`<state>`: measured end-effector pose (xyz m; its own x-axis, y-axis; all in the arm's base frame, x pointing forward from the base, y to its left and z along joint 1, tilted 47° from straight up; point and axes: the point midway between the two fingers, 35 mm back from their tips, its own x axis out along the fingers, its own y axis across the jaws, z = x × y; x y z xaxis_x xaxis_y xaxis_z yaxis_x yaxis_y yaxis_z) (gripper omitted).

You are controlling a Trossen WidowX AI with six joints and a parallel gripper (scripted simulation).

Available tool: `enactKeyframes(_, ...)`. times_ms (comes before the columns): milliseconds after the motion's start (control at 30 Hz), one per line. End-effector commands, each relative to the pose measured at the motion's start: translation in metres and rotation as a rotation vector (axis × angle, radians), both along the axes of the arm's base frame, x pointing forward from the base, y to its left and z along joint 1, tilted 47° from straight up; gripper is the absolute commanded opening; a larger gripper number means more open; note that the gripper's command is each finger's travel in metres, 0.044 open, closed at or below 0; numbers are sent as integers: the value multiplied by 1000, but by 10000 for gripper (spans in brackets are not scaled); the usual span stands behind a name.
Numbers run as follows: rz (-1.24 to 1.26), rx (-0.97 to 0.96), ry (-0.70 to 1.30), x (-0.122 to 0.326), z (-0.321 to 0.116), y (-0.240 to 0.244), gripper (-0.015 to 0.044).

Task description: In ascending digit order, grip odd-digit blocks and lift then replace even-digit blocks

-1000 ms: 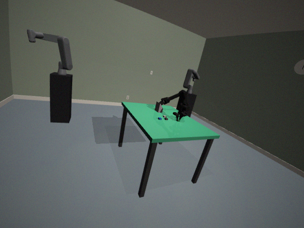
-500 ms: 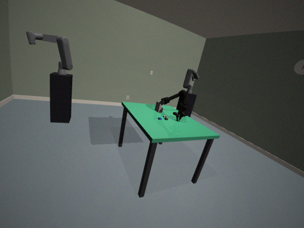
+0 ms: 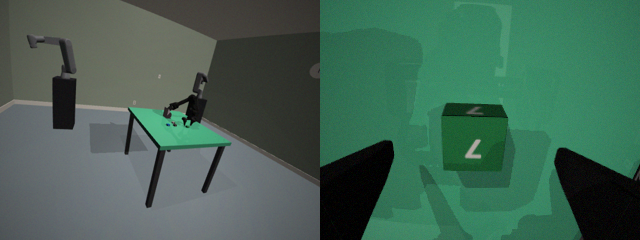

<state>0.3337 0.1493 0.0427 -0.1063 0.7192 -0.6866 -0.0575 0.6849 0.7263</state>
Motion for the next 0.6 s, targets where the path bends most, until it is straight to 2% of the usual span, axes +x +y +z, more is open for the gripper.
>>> enactKeyframes(0, -7, 4, -18, 6, 18, -18, 400)
enactKeyframes(100, -7, 4, -18, 6, 18, -18, 400)
enactKeyframes(333, -7, -1, -17, 13, 71, -75, 216)
enactKeyframes(467, -7, 0, -17, 13, 73, -77, 120)
enactKeyframes(567, -7, 0, -17, 13, 73, -77, 120)
